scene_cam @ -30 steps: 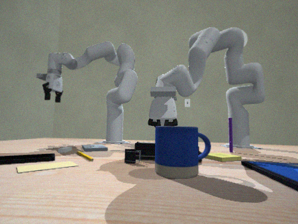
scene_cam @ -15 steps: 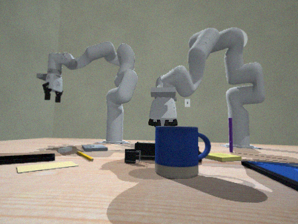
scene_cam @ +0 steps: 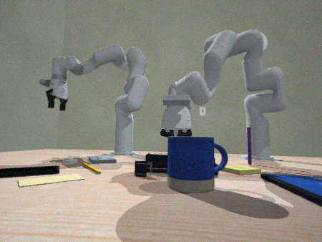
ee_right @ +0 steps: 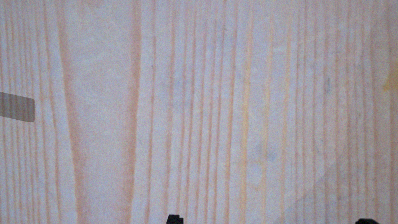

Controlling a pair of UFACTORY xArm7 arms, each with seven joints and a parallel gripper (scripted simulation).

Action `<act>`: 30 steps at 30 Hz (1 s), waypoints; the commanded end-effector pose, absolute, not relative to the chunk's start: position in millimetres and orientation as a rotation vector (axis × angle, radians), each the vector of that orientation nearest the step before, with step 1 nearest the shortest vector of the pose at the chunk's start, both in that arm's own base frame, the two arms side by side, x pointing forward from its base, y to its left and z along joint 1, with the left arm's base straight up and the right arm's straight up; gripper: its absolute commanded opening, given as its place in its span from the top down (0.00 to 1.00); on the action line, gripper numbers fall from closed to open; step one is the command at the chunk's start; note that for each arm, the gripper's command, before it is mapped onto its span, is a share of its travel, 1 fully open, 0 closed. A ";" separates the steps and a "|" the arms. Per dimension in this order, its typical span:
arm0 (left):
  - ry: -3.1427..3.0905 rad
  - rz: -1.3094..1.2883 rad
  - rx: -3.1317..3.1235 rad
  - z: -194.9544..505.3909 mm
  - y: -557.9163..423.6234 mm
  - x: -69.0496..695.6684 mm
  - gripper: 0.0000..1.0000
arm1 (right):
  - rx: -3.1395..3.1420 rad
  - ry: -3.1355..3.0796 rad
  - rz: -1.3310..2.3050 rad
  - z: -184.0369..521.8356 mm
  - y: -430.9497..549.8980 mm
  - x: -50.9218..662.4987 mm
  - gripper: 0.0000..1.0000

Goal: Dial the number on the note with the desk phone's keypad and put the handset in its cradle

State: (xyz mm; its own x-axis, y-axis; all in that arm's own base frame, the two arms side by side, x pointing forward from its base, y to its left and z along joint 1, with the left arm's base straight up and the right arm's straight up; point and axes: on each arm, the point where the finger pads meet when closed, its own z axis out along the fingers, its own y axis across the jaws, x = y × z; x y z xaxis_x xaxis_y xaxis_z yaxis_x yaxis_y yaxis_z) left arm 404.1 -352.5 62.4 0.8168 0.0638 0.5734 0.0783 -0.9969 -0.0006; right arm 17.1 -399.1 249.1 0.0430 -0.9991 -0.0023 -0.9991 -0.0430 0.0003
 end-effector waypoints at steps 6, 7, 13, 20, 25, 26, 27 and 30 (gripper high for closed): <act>-0.117 -0.939 -2.972 58.8 -353.2 404.7 1.00 | -2.269 2.173 0.000 250.0 -399.7 17.3 0.00; -0.117 -0.939 -2.972 58.7 -353.2 404.7 1.00 | -2.269 2.173 0.000 250.0 -399.7 17.3 0.00; -0.117 -0.939 -2.972 58.2 -353.2 404.7 1.00 | -2.269 2.173 0.000 250.0 -399.7 17.3 0.00; -0.117 -0.939 -2.972 57.5 -353.2 404.7 1.00 | -2.269 2.173 0.000 250.0 -399.7 17.3 0.00; -0.117 -0.939 -2.972 56.8 -353.2 404.7 1.00 | -2.269 2.173 0.000 250.0 -399.7 17.3 0.00; -0.117 -0.939 -2.972 56.7 -353.2 404.7 1.00 | -2.269 2.173 0.000 250.0 -399.7 17.3 0.00; -0.117 -0.939 -2.972 56.7 -353.2 404.7 1.00 | -2.269 2.173 0.000 250.0 -399.7 17.3 0.00; -0.117 -0.939 -2.972 56.2 -353.2 404.7 1.00 | -2.269 2.173 0.000 250.0 -399.7 17.3 0.00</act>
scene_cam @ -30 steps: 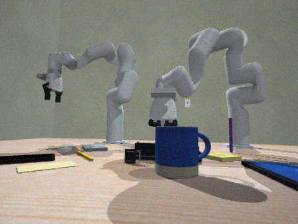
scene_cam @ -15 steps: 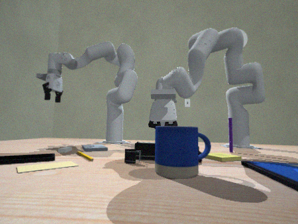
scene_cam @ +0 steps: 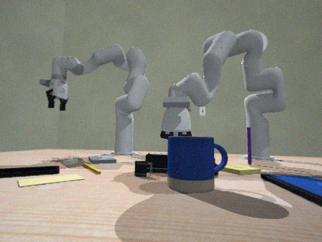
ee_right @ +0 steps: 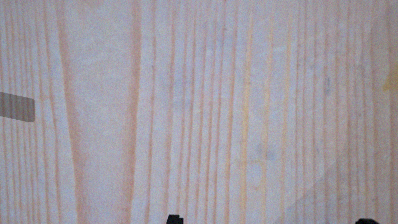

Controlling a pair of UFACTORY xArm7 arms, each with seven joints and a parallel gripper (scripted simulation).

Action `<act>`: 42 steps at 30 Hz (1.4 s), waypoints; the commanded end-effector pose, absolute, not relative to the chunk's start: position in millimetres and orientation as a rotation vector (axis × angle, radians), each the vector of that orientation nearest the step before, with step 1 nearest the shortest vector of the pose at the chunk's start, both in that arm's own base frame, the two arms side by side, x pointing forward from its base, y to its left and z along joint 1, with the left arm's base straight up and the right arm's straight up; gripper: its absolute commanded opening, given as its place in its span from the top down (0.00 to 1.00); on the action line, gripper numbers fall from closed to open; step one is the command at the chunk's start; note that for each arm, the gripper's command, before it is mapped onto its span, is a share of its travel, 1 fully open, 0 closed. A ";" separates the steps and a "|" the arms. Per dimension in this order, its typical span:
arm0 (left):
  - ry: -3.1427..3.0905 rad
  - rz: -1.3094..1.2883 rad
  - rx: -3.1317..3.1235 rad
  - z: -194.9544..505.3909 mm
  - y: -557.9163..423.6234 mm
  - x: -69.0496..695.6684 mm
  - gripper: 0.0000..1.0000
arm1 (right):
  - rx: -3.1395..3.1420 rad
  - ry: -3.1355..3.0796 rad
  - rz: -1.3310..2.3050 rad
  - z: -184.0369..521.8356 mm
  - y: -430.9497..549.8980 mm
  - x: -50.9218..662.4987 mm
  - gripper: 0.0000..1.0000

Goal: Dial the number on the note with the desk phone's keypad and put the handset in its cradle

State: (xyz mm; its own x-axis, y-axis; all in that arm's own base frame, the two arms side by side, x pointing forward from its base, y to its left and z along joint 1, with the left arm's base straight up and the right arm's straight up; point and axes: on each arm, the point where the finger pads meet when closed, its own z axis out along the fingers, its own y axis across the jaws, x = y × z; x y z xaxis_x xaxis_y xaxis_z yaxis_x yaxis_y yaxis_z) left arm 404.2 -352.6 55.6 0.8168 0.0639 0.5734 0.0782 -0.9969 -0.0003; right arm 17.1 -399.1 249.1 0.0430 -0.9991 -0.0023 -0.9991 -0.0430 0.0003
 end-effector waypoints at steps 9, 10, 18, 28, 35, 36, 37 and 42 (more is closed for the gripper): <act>-0.117 -0.939 -2.972 55.3 -353.2 404.7 1.00 | -2.269 2.173 0.000 250.0 -399.7 17.3 0.00; -0.117 -0.939 -2.972 55.2 -353.2 404.7 1.00 | -2.269 2.173 0.000 250.0 -399.7 17.3 0.00; -0.117 -0.939 -2.972 54.2 -353.2 404.7 1.00 | -2.269 2.173 0.000 250.0 -399.7 17.3 0.00; -0.117 -0.939 -2.972 62.9 -353.2 404.7 1.00 | -2.269 2.173 0.000 250.0 -399.7 17.3 0.00; -0.117 -0.939 -2.972 65.2 -353.2 404.7 1.00 | -2.269 2.173 0.000 250.0 -399.7 17.3 0.00; -0.117 -0.939 -2.972 65.2 -353.2 404.7 1.00 | -2.269 2.173 0.000 250.0 -399.7 17.3 0.00; -0.117 -0.939 -2.972 65.2 -353.2 404.7 1.00 | -2.269 2.173 0.000 250.0 -399.7 17.3 0.00; -0.117 -0.939 -2.972 65.2 -353.2 404.7 1.00 | -2.269 2.173 0.000 250.0 -399.7 17.3 0.00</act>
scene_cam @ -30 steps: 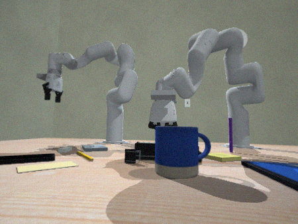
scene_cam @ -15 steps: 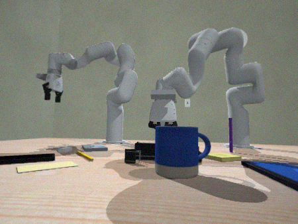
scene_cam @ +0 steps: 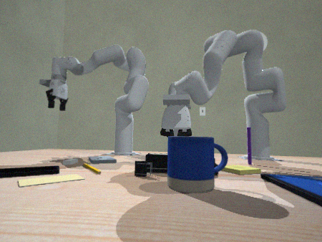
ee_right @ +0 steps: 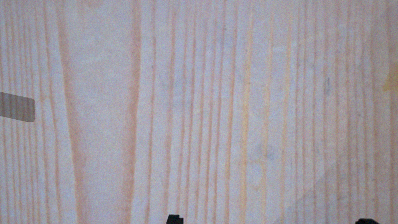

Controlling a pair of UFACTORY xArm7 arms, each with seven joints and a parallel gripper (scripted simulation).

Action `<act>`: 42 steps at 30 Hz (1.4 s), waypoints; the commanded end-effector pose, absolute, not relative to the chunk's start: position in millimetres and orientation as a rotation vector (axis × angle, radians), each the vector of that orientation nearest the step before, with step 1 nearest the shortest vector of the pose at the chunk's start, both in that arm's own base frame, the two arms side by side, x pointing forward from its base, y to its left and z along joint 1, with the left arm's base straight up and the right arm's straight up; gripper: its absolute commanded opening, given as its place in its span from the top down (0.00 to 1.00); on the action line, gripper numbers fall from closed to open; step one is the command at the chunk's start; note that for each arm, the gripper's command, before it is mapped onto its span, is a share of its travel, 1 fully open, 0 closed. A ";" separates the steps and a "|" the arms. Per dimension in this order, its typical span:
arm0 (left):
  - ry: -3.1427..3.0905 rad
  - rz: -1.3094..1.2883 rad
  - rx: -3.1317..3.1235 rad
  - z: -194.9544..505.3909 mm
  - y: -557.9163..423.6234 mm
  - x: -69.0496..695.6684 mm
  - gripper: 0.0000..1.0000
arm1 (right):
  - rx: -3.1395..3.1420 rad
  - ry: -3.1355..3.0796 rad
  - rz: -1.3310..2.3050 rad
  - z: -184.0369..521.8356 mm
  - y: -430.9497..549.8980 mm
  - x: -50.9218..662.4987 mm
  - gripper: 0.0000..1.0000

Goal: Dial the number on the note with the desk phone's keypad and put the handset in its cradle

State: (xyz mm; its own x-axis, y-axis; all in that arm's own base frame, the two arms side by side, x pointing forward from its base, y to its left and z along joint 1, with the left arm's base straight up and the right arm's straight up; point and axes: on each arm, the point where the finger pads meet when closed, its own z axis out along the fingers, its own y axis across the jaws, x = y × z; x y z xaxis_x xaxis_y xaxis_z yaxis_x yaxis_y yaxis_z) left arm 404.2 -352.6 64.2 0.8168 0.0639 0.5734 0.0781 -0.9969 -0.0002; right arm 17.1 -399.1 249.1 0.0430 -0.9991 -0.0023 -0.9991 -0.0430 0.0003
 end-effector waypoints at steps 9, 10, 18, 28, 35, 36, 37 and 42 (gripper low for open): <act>-0.117 -0.939 -2.972 65.2 -353.2 404.7 1.00 | -2.269 2.173 0.000 250.0 -399.7 17.3 0.00; -0.117 -0.939 -2.972 65.2 -353.2 404.7 1.00 | -2.269 2.173 0.000 250.0 -399.7 17.3 0.00; -0.117 -0.939 -2.972 65.2 -353.2 404.7 1.00 | -2.269 2.173 0.000 250.0 -399.7 17.3 0.00; -0.117 -0.939 -2.972 60.8 -353.2 404.7 1.00 | -2.269 2.173 0.000 250.0 -399.7 17.3 0.00; -0.117 -0.939 -2.972 58.7 -353.2 404.7 1.00 | -2.269 2.173 0.000 250.0 -399.7 17.3 0.00; -0.117 -0.939 -2.972 58.7 -353.2 404.7 1.00 | -2.269 2.173 0.000 250.0 -399.7 17.3 0.00; -0.117 -0.939 -2.972 58.5 -353.2 404.7 1.00 | -2.269 2.173 0.000 250.0 -399.7 17.3 0.00; -0.117 -0.939 -2.972 57.8 -353.2 404.7 1.00 | -2.269 2.173 0.000 250.0 -399.7 17.3 0.00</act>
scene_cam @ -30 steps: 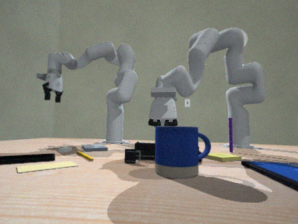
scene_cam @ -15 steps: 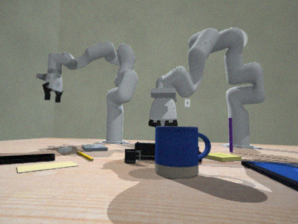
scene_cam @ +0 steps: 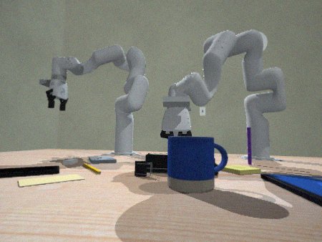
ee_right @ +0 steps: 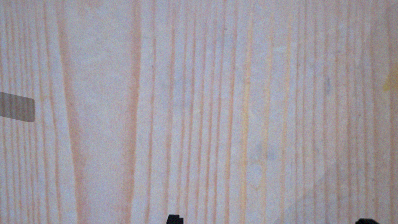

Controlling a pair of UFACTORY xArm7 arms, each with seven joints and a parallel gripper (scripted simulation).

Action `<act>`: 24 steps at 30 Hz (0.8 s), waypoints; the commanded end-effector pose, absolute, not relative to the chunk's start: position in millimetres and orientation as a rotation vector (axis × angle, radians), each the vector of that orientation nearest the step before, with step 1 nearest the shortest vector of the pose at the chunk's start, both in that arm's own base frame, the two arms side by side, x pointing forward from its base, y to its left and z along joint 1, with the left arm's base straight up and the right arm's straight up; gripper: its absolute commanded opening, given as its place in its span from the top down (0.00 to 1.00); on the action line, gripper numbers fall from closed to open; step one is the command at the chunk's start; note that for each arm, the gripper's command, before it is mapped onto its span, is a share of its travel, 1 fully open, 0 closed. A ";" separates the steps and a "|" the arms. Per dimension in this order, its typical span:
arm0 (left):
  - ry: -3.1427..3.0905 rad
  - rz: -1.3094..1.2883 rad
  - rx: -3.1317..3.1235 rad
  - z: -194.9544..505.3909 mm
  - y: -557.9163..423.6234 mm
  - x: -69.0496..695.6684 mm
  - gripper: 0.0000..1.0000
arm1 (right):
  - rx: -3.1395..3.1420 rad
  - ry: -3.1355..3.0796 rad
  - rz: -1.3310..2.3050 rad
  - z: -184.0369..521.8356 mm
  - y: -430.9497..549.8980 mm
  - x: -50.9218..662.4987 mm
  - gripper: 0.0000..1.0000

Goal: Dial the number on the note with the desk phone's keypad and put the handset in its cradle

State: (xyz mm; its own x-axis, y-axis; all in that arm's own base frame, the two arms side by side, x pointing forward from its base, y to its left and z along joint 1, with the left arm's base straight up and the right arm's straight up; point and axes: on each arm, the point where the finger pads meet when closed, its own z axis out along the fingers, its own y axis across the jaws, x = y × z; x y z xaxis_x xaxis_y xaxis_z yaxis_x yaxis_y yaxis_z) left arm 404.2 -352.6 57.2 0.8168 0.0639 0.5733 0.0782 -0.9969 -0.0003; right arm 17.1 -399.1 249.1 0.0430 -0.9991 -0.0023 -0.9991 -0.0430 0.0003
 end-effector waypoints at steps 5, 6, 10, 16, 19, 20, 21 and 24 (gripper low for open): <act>-0.117 -0.939 -2.972 57.5 -353.2 404.7 1.00 | -2.269 2.173 0.000 250.0 -399.7 17.3 0.00; -0.117 -0.939 -2.972 57.3 -353.2 404.7 1.00 | -2.269 2.173 0.000 250.0 -399.7 17.3 0.00; -0.117 -0.939 -2.972 56.8 -353.2 404.7 1.00 | -2.269 2.173 0.000 250.0 -399.7 17.3 0.00; -0.117 -0.939 -2.972 56.2 -353.2 404.7 1.00 | -2.269 2.173 0.000 250.0 -399.7 17.3 0.00; -0.117 -0.939 -2.972 55.7 -353.2 404.7 1.00 | -2.269 2.173 0.000 250.0 -399.7 17.3 0.00; -0.117 -0.939 -2.972 55.7 -353.2 404.7 1.00 | -2.269 2.173 0.000 250.0 -399.7 17.3 0.00; -0.117 -0.939 -2.972 55.7 -353.2 404.7 1.00 | -2.269 2.173 0.000 250.0 -399.7 17.3 0.00; -0.117 -0.939 -2.972 55.3 -353.2 404.7 1.00 | -2.269 2.173 0.000 250.0 -399.7 17.3 0.00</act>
